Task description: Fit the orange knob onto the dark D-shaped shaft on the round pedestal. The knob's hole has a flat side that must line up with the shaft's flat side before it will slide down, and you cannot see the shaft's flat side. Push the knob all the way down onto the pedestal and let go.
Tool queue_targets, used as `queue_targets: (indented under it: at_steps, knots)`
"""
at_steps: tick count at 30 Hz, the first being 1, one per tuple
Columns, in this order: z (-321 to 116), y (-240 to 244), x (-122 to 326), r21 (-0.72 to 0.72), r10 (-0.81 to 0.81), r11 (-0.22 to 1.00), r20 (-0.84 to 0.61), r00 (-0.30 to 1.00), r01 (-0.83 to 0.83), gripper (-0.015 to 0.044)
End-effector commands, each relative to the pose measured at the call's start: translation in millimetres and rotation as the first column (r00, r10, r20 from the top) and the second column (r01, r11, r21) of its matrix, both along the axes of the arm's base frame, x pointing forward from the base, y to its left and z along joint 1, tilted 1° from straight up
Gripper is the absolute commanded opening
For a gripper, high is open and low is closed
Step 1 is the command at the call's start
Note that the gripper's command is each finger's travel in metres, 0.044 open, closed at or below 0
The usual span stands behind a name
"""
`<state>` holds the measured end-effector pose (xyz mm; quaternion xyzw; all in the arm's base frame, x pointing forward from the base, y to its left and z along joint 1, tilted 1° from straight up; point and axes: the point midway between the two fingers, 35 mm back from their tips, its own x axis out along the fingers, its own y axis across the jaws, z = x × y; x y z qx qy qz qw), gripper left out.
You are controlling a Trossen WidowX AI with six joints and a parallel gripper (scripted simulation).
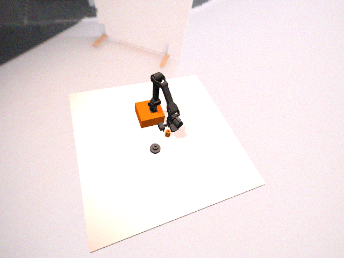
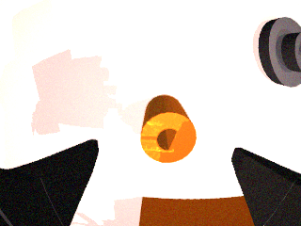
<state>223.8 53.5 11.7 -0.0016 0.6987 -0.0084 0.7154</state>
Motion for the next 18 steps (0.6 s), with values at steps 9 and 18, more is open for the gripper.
queue_targets:
  at_steps: [9, 18]
  knots:
    - [-19.4, -0.9, 2.3, -0.005, -0.004, 1.0, 0.002, 1.0, 0.004, 0.044]
    - [-34.1, -1.0, 3.1, -0.005, -0.004, 1.0, 0.002, 1.0, 0.004, 0.044]
